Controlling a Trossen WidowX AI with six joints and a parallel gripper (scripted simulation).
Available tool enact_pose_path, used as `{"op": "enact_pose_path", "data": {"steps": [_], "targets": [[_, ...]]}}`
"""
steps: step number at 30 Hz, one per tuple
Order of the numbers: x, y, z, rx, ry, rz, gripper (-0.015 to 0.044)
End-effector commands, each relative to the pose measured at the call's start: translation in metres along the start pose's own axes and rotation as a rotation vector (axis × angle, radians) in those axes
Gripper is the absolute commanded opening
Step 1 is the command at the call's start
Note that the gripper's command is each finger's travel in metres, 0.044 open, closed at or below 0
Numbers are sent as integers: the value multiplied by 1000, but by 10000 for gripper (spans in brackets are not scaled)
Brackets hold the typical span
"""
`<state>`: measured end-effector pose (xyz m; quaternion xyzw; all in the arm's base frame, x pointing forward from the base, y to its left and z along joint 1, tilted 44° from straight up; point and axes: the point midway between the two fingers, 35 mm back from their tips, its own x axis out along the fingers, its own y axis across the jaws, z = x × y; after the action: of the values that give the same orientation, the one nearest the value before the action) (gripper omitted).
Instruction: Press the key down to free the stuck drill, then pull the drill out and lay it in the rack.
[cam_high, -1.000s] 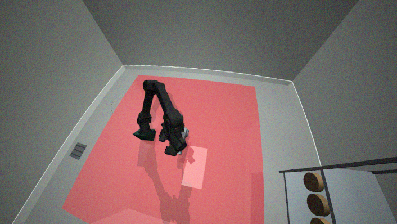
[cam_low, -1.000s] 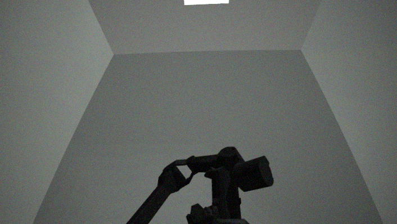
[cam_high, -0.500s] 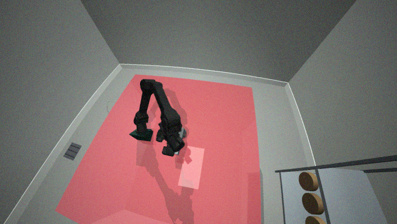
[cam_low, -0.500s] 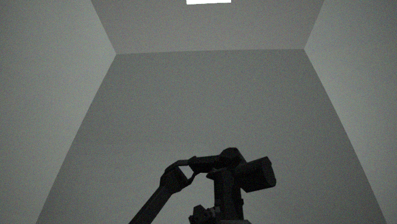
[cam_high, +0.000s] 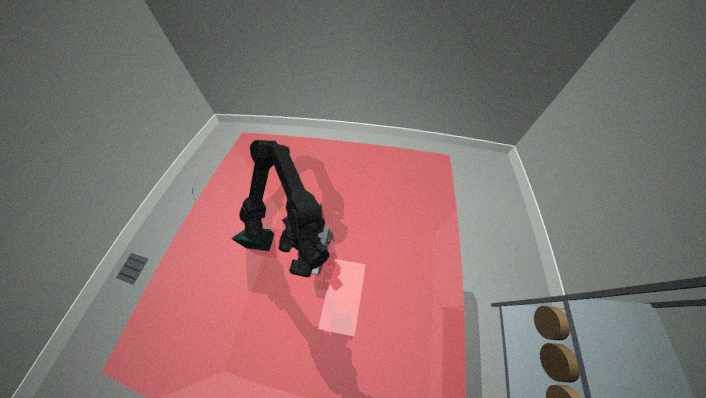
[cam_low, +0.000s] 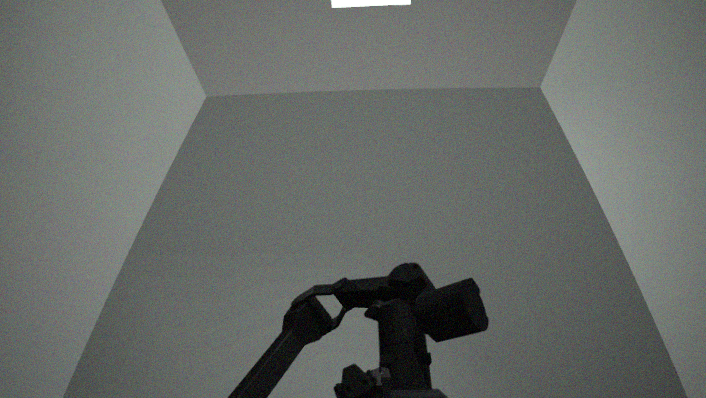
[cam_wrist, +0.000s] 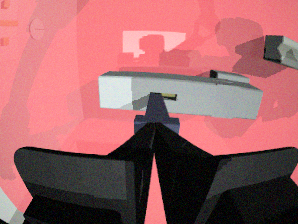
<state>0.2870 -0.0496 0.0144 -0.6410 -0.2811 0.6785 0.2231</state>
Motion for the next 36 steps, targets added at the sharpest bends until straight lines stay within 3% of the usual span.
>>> {"op": "enact_pose_path", "data": {"steps": [1, 36], "targets": [[15, -5, 6, 8, -40, -25, 0], [27, -6, 7, 8, -40, -25, 0]]}}
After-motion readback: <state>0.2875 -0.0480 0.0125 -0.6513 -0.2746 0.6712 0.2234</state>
